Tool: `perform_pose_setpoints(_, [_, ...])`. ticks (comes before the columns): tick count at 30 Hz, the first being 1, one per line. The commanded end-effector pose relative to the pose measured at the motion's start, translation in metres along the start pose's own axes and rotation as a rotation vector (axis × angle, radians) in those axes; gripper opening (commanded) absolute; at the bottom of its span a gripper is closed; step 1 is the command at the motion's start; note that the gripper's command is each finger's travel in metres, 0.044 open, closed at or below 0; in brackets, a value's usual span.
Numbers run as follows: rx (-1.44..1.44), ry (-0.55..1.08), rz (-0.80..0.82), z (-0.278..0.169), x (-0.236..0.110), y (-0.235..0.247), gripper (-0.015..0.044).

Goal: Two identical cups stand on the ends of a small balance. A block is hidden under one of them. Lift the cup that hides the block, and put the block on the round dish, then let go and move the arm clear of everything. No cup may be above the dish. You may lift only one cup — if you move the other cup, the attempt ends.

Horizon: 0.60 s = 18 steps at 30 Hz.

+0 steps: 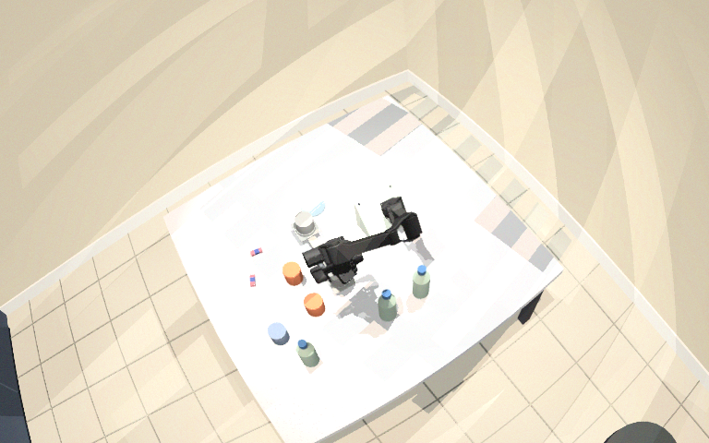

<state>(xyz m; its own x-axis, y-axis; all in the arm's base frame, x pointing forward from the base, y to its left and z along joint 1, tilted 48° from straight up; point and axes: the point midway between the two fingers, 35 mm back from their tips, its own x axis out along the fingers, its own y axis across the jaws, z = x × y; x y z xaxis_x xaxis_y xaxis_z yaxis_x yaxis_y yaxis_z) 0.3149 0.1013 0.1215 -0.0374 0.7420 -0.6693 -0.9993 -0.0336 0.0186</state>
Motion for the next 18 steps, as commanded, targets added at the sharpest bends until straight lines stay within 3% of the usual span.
perform_pose_setpoints(1, [-0.006,0.003,-0.014,0.000,-0.008,-0.003,0.0000])
perform_pose_setpoints(18, [0.006,0.008,-0.034,0.000,-0.030,-0.005,0.0000])
